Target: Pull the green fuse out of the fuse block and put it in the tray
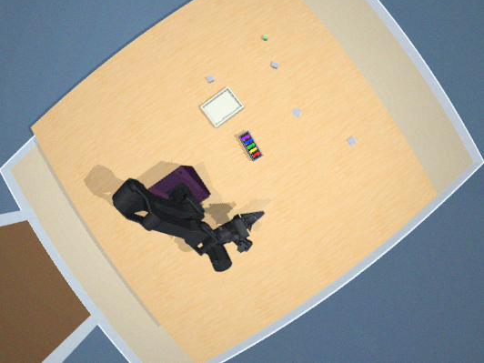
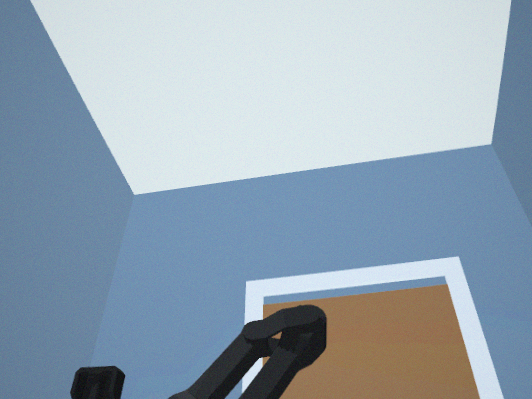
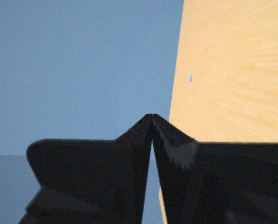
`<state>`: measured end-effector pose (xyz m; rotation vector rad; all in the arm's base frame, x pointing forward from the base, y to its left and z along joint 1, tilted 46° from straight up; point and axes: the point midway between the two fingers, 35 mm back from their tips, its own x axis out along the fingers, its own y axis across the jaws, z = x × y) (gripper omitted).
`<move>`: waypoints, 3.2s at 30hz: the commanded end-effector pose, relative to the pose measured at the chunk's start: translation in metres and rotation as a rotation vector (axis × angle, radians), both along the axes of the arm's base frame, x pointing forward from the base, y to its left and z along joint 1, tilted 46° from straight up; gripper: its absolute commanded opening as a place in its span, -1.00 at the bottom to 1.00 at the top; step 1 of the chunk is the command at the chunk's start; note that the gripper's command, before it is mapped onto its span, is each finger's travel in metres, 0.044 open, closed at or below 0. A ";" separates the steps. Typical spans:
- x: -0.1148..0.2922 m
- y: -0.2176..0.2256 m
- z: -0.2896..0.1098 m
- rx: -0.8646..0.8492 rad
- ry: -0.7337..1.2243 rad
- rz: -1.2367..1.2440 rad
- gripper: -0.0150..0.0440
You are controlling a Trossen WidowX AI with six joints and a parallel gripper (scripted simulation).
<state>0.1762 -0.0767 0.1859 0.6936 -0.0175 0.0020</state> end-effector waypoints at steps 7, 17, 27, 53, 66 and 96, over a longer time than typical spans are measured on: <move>0.028 -0.018 -0.006 0.186 0.136 -0.054 -0.27; 0.082 -0.018 -0.068 0.291 0.634 -0.118 -0.27; 0.108 0.018 -0.144 -0.090 1.201 -0.107 -0.27; 0.121 0.082 -0.212 -1.187 1.612 -0.077 -0.27; 0.123 0.073 -0.221 -1.187 1.612 -0.077 -0.27; 0.123 0.061 -0.232 -1.188 1.612 -0.078 -0.27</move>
